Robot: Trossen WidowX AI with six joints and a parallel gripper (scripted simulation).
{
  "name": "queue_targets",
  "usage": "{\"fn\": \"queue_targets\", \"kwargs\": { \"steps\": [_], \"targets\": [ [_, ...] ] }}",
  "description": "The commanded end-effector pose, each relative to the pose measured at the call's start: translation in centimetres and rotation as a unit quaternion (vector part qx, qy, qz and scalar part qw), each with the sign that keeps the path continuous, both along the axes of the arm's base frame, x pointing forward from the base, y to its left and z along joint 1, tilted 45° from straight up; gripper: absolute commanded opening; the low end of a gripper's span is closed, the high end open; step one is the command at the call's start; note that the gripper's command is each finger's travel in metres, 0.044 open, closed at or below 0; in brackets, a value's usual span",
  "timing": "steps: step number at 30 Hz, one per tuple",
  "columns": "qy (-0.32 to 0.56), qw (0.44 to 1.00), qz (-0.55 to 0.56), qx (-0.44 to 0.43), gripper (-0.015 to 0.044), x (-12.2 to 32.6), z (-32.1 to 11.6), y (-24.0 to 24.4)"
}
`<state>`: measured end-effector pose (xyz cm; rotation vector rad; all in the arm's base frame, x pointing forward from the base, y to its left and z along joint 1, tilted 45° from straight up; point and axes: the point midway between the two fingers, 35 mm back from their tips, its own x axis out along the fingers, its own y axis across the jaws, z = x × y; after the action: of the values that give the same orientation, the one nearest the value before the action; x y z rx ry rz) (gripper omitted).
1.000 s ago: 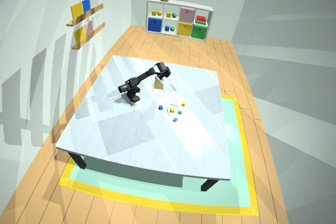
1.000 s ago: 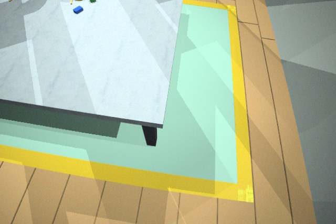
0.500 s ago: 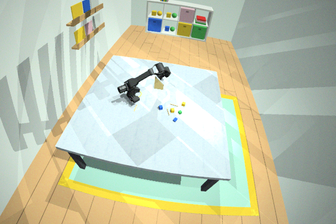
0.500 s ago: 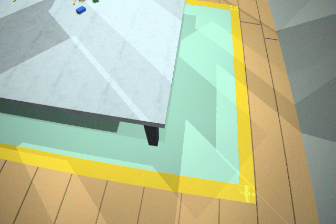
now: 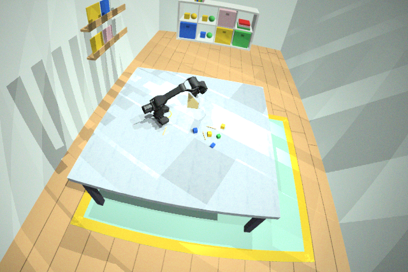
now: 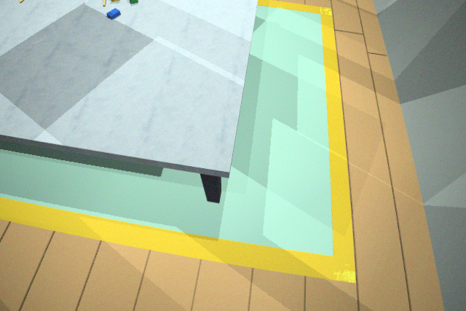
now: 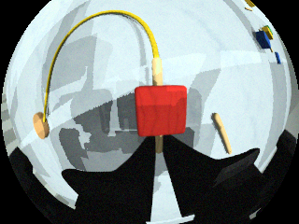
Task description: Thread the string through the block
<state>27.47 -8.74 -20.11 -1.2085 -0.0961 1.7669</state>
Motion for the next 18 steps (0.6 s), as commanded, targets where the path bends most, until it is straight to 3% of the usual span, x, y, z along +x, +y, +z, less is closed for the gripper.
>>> {"fn": "queue_targets", "kwargs": {
  "steps": [1,18],
  "targets": [
    [-0.003,1.0,0.001,-0.001,0.0,0.5,-0.1,-0.4],
    [-0.003,1.0,0.001,-0.002,0.0,2.2,-1.0,-1.3]
  ]
}}
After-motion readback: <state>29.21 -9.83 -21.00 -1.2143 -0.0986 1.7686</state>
